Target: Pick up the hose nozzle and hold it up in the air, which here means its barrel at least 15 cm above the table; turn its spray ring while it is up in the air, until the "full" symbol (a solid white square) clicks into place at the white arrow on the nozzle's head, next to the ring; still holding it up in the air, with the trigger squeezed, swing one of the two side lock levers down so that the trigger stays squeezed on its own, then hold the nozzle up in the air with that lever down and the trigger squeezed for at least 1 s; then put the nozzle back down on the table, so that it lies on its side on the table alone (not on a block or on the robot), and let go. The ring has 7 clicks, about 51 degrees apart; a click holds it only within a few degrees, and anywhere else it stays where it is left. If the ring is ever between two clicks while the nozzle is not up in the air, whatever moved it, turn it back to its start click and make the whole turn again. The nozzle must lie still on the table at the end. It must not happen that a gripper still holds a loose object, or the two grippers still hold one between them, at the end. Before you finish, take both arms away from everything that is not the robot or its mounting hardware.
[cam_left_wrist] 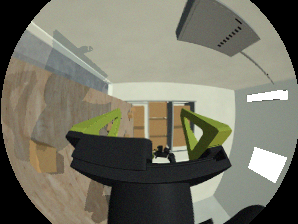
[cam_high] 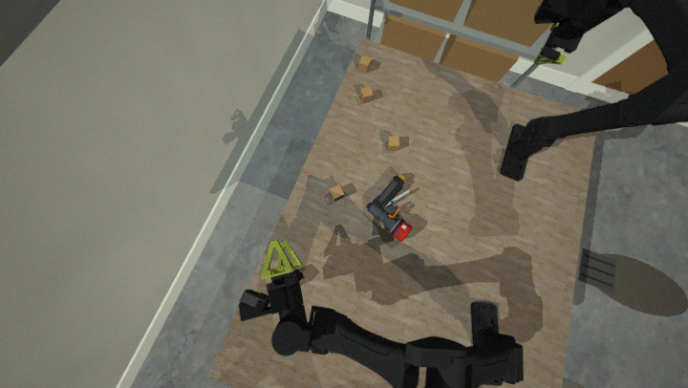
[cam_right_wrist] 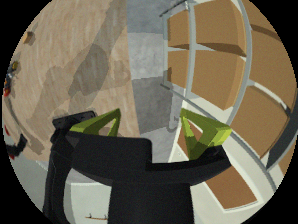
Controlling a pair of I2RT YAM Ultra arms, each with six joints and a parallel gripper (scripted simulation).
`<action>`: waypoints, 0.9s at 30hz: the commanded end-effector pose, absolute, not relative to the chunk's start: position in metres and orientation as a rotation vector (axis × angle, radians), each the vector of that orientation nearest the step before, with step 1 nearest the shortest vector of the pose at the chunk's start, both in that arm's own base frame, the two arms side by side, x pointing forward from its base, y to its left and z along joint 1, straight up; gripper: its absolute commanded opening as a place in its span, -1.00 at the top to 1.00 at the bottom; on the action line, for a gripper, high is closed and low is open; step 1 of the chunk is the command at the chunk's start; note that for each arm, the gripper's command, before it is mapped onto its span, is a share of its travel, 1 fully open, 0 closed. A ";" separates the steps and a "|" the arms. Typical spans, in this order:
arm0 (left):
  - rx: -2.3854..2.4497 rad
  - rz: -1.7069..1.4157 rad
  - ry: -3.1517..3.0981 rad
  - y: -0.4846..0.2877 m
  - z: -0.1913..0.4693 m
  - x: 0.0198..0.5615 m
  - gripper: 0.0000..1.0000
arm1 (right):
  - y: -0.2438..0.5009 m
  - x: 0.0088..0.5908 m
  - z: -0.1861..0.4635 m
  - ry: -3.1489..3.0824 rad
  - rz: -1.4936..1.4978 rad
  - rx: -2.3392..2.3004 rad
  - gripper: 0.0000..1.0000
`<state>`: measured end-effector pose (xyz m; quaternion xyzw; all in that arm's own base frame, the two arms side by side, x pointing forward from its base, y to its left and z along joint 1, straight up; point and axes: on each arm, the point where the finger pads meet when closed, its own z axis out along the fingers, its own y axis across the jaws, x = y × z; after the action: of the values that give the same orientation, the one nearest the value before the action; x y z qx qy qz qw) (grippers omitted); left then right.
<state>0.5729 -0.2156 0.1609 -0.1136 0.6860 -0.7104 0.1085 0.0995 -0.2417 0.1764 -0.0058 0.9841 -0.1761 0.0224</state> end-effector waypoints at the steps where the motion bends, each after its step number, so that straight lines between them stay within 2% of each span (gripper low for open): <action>1: -0.313 -2.087 2.005 -0.216 0.169 0.573 -1.00 | -0.243 0.100 0.179 3.042 -0.558 -0.017 -1.00; 17: -0.313 -2.087 2.005 -0.216 0.169 0.573 -1.00 | -0.243 0.100 0.179 3.042 -0.558 -0.017 -1.00; 18: -0.230 -2.042 1.925 -0.205 0.206 0.579 -1.00 | -0.245 0.110 0.189 2.989 -0.618 -0.029 -1.00; 20: -0.318 -2.035 1.968 -0.204 0.182 0.575 -1.00 | -0.245 0.112 0.189 2.973 -0.633 -0.011 -1.00; 27: -0.263 -1.871 1.868 -0.193 0.222 0.584 -1.00 | -0.251 0.143 0.194 2.860 -0.700 0.035 -1.00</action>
<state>0.5767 -0.2065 0.1770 -0.1192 0.6878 -0.6986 0.1573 0.1235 -0.2461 0.1823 -0.0039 0.9778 -0.2018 0.0555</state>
